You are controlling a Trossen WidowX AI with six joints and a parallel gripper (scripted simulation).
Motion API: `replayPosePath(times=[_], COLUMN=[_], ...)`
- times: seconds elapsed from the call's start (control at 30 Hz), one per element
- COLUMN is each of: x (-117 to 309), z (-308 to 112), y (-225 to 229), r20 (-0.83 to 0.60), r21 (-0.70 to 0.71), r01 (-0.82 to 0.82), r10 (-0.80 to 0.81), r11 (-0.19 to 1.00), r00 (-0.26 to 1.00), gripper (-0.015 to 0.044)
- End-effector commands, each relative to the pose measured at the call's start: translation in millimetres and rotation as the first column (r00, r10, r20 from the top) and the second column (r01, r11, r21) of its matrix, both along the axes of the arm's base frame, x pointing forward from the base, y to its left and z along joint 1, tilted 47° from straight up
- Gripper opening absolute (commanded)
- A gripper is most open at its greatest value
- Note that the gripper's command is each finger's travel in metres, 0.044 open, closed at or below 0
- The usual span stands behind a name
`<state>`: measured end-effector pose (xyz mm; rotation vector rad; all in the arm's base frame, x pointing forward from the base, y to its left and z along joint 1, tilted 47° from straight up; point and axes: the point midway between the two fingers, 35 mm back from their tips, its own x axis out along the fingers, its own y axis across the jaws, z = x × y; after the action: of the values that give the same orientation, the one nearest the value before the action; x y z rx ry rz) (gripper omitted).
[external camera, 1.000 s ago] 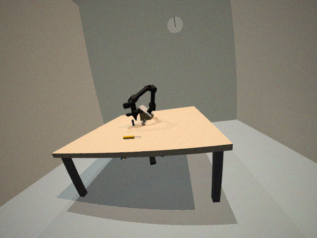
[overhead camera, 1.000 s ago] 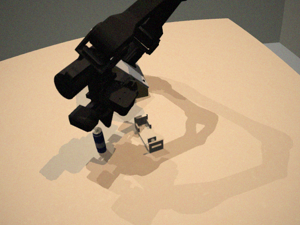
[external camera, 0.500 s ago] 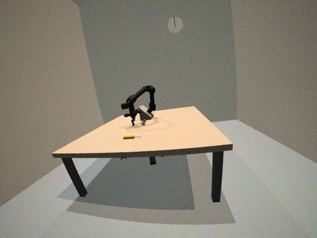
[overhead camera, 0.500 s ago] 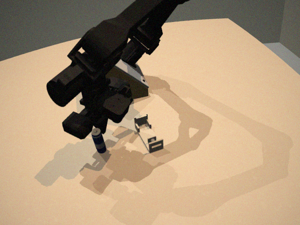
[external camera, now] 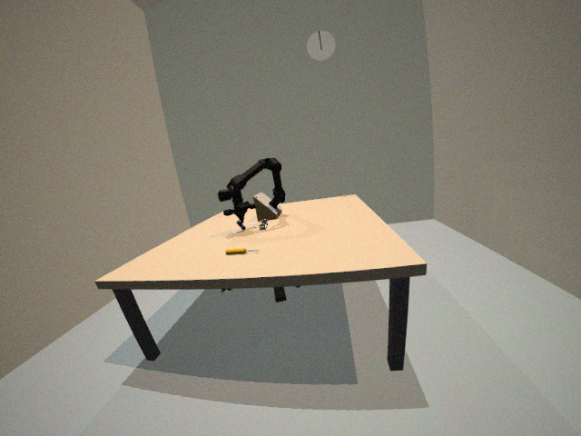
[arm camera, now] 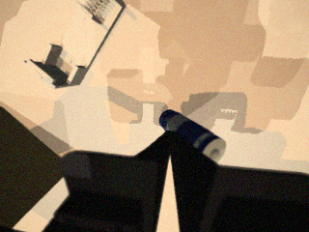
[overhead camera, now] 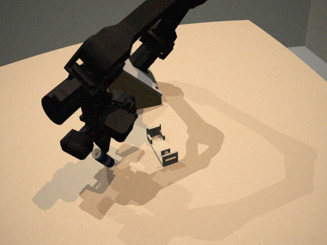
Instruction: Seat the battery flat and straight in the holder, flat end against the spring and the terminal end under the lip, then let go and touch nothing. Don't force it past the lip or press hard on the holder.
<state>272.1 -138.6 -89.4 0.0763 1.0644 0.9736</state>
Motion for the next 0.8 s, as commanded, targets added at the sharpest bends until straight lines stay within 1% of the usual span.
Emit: replayPosePath(times=[0.0, 0.37, 0.67, 0.77], x=[5.9, 9.8, 4.2, 1.8], z=[-2.8, -8.0, 37.7, 46.7], y=[-4.8, -10.4, -60.2, -68.3], r20=[0.002, 0.001, 0.001, 0.001], r21=[0.002, -0.001, -0.002, -0.002], r01=[0.005, 0.000, 0.005, 0.005], r10=[-0.005, 0.000, -0.005, -0.005], r11=[1.000, 1.000, 1.000, 1.000], r00=[1.000, 1.000, 1.000, 1.000], gripper=[0.0000, 0.0000, 0.0000, 0.0000])
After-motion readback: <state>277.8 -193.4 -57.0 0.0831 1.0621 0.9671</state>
